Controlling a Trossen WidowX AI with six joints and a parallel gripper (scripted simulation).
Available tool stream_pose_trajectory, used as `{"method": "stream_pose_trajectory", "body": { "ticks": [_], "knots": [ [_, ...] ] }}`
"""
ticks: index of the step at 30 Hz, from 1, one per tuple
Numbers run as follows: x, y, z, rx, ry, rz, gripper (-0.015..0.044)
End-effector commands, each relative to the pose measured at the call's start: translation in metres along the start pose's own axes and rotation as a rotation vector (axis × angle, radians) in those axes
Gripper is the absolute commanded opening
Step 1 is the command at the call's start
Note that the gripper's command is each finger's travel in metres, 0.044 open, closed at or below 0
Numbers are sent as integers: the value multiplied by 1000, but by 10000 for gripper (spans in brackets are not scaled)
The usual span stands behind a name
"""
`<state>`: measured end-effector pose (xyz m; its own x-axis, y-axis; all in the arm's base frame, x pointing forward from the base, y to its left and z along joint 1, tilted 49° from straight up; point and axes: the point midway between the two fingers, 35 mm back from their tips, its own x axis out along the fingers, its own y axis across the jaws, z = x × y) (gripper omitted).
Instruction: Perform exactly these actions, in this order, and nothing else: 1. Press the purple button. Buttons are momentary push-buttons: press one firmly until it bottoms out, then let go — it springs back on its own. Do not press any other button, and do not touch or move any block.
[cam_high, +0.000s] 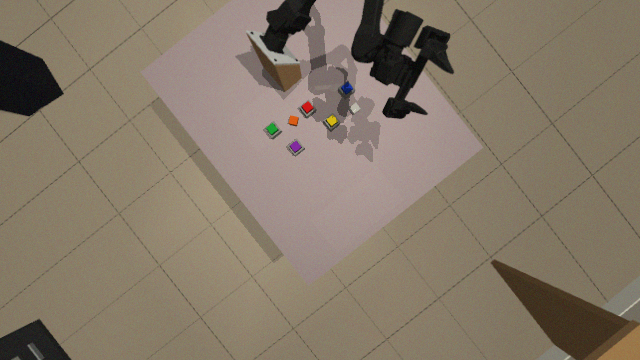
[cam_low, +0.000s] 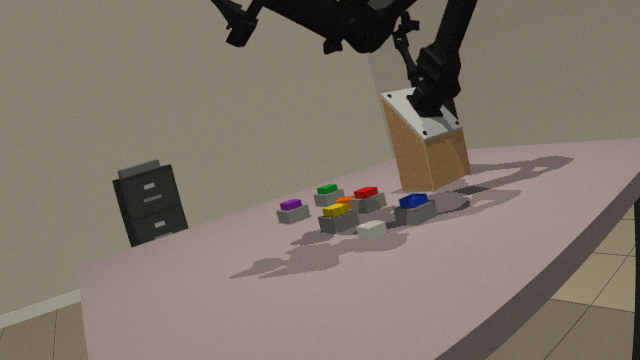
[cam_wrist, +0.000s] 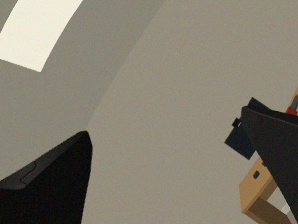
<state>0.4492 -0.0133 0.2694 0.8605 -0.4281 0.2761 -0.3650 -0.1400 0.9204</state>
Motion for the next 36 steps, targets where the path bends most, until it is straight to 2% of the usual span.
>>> {"method": "stream_pose_trajectory", "body": {
  "ticks": [1, 5, 11, 18, 28, 36],
  "knots": [
    [1, -4, 0, -27, 3, -13, 400],
    [20, -88, 16, -527, 113, -294, 400],
    [17, -164, 46, -910, 298, -563, 400],
    [-11, -237, 88, -1215, 606, -847, 400],
    [-89, -306, 147, -1348, 1237, -1145, 400],
    [-168, -319, 177, -1107, 1820, -1157, 400]
  ]
}}
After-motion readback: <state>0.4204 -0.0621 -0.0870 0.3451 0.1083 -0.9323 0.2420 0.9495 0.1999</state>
